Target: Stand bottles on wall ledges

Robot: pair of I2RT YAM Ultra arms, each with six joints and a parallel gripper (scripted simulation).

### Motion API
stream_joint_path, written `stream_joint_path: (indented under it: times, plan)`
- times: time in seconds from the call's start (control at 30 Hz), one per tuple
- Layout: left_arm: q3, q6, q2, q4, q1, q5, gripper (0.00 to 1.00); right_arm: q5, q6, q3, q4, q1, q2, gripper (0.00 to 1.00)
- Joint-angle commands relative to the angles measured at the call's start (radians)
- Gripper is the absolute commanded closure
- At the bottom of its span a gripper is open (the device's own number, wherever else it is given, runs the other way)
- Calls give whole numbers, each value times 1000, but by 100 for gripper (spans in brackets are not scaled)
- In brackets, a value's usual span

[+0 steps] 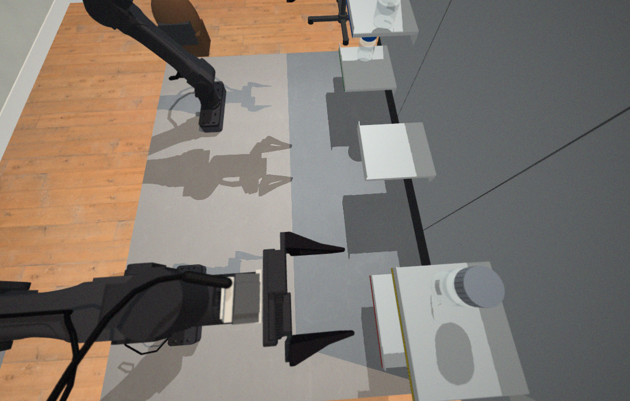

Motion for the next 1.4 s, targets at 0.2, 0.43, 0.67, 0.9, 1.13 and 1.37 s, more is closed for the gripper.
stream_joint_path:
  times: [0.2,0.43,0.67,0.9,1.13,1.37]
  plan:
    - [19,0,-10,11,0,0,0,0,0,9,-7,0,-7,0]
    - [19,0,-10,11,0,0,0,0,0,9,-7,0,-7,0]
    - [20,11,-12,-53,0,-18,0,-2,6,19,-50,0,-2,0]
    - [119,31,-76,-310,-5,-79,0,-13,24,165,-374,-10,17,0]
    - [209,34,-74,-413,-10,-103,0,-20,23,326,-552,-17,71,0]
    - [236,30,-72,-408,-13,-106,0,-25,25,448,-645,-22,121,0]
